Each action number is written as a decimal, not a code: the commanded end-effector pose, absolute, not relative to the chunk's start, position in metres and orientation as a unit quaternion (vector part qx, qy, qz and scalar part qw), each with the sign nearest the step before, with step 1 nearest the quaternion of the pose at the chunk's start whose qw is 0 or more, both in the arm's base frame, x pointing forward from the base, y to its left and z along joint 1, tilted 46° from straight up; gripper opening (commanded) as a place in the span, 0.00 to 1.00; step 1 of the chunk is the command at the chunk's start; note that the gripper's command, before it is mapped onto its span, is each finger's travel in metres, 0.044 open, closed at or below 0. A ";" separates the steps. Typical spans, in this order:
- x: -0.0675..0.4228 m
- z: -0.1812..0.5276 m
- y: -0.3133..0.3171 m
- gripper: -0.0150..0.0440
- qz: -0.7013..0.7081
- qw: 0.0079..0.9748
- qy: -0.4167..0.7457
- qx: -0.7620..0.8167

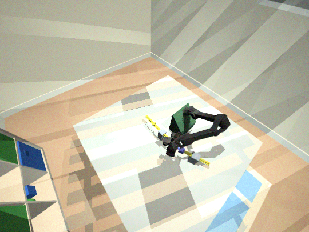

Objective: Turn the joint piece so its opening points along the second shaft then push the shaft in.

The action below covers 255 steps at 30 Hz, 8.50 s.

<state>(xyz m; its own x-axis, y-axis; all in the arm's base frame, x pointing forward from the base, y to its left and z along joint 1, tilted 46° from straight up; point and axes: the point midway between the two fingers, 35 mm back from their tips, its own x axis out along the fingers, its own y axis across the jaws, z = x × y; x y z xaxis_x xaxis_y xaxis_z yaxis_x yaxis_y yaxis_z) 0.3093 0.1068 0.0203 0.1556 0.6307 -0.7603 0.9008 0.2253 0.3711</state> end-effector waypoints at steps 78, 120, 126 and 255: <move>0.285 0.014 0.108 1.00 -0.291 0.251 0.601 0.701; 0.277 0.090 0.023 1.00 0.026 0.570 0.675 0.468; 0.274 0.104 0.011 1.00 0.102 0.612 0.665 0.416; 0.236 -0.140 -0.190 1.00 0.208 0.667 0.637 0.324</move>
<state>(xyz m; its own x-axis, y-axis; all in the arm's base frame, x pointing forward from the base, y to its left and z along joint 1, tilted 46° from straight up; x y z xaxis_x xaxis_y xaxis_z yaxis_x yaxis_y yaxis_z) 0.2372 -0.1857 -0.1356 0.1047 0.7007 -0.7058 0.1639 0.6878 0.7071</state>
